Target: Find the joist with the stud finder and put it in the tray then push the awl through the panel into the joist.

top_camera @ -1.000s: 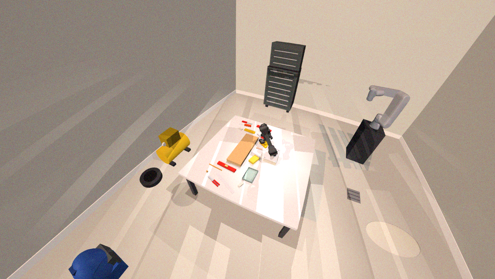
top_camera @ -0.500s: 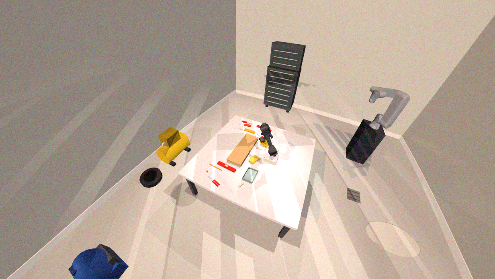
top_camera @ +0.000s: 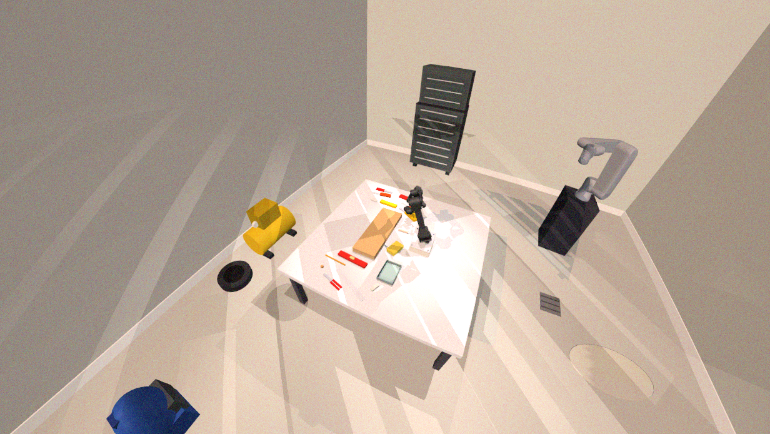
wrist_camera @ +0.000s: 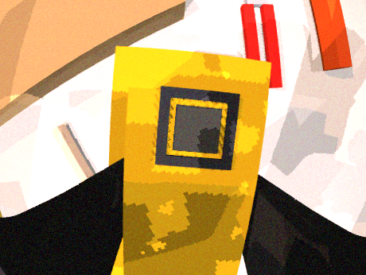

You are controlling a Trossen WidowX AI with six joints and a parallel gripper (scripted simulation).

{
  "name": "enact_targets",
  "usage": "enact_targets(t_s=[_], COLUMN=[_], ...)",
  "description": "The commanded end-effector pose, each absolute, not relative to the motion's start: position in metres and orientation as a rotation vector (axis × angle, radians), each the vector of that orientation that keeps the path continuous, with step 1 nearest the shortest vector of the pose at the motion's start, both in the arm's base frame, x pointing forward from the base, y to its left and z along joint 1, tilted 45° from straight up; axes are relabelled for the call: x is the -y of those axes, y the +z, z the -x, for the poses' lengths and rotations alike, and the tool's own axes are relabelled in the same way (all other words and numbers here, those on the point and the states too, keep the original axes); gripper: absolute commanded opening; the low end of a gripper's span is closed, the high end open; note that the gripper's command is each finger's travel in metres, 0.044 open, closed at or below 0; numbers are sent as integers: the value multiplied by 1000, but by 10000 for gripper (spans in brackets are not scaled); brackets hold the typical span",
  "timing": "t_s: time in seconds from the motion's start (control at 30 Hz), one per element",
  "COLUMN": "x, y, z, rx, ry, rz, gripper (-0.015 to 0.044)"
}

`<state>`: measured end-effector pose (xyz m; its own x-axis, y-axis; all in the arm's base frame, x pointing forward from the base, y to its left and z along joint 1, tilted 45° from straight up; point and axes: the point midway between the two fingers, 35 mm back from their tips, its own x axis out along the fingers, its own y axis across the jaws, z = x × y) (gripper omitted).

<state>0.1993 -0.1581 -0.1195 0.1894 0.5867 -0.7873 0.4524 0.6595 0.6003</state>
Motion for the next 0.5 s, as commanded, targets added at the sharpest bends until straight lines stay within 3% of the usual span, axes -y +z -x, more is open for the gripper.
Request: enact_targets(t_s=[0.0, 0.47], x=[165, 174], y=[-117, -113], z=[-209, -275], rx=[-1427, -1363], ry=[137, 294], rz=[-902, -782], gripper=[0, 0])
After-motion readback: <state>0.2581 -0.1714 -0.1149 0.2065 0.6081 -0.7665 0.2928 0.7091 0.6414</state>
